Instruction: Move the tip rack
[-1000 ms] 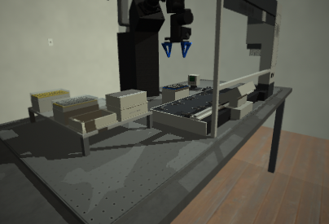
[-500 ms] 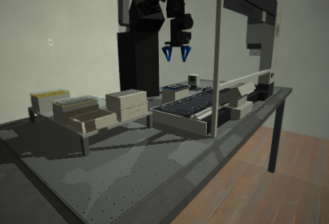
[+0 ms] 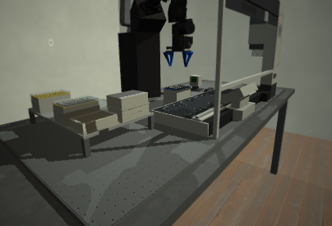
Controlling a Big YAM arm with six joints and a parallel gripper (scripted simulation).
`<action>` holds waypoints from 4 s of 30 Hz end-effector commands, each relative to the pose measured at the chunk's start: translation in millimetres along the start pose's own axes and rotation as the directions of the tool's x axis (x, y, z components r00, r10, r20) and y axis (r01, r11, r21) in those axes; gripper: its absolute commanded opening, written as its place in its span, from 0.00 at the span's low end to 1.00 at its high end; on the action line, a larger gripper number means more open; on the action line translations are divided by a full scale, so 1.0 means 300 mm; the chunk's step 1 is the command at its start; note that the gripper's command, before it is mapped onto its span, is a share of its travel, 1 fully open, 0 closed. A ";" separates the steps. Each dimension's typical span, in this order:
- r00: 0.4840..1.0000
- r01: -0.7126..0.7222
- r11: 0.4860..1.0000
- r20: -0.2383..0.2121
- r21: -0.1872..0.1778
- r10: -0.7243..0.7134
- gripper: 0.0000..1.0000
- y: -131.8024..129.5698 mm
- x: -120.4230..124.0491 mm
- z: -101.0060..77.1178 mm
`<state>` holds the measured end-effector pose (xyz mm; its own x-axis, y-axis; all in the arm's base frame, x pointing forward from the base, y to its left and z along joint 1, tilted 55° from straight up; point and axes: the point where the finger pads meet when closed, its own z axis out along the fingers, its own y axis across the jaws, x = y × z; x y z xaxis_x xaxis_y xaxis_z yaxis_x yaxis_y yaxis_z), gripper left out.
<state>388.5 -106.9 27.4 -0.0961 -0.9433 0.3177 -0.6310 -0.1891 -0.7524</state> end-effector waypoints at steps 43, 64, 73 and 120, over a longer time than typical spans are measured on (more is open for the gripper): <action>1.000 0.008 1.000 -0.006 -0.007 -0.008 1.00 0.019 0.012 0.235; 1.000 0.008 1.000 -0.006 -0.007 -0.008 1.00 0.021 0.013 0.329; 1.000 0.008 1.000 -0.006 -0.007 -0.008 1.00 0.022 0.013 0.379; 1.000 0.005 1.000 0.008 -0.019 -0.005 0.00 0.035 -0.010 0.455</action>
<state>496.9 -145.6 -55.9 -0.0953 -0.9431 0.3186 -0.6348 -0.1889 -0.7492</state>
